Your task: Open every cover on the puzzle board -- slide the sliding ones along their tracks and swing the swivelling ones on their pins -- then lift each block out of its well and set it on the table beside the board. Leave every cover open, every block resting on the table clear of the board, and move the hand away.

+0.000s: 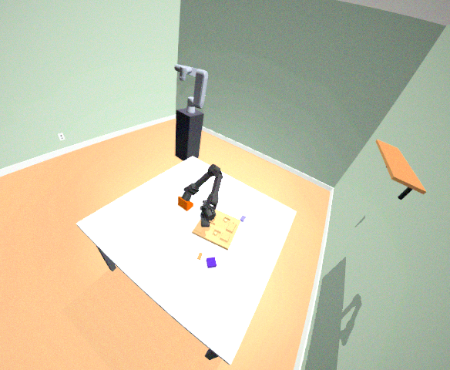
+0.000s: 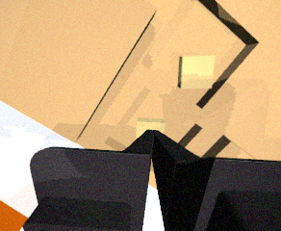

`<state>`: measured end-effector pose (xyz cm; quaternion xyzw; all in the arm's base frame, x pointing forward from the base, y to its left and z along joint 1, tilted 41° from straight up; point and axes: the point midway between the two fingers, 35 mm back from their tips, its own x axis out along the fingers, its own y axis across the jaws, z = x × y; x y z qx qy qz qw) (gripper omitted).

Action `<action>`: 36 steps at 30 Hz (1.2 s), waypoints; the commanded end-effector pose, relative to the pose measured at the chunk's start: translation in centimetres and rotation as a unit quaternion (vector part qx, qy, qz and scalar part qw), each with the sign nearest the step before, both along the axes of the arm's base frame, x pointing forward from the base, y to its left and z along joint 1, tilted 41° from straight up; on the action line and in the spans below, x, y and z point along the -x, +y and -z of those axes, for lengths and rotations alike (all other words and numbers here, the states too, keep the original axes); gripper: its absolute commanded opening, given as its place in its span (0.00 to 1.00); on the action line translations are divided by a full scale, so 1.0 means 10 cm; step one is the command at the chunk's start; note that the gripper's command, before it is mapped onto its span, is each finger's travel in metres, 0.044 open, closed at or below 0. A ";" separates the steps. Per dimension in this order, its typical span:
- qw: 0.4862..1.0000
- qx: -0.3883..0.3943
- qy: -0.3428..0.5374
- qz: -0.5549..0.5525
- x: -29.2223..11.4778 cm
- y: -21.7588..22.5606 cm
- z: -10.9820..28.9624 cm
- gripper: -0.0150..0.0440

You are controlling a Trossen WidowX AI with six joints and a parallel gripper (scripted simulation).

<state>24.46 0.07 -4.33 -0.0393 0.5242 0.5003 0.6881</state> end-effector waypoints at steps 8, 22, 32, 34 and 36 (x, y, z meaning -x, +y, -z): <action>1.000 0.001 -0.001 0.000 0.00 -0.03 -0.05 0.25; 1.000 0.002 -0.003 -0.001 0.00 -0.08 -0.12 0.25; 1.000 0.002 -0.003 -0.001 0.00 -0.08 -0.12 0.25; 1.000 0.002 -0.003 -0.001 0.00 -0.08 -0.12 0.25; 1.000 0.002 -0.003 -0.001 0.00 -0.08 -0.12 0.25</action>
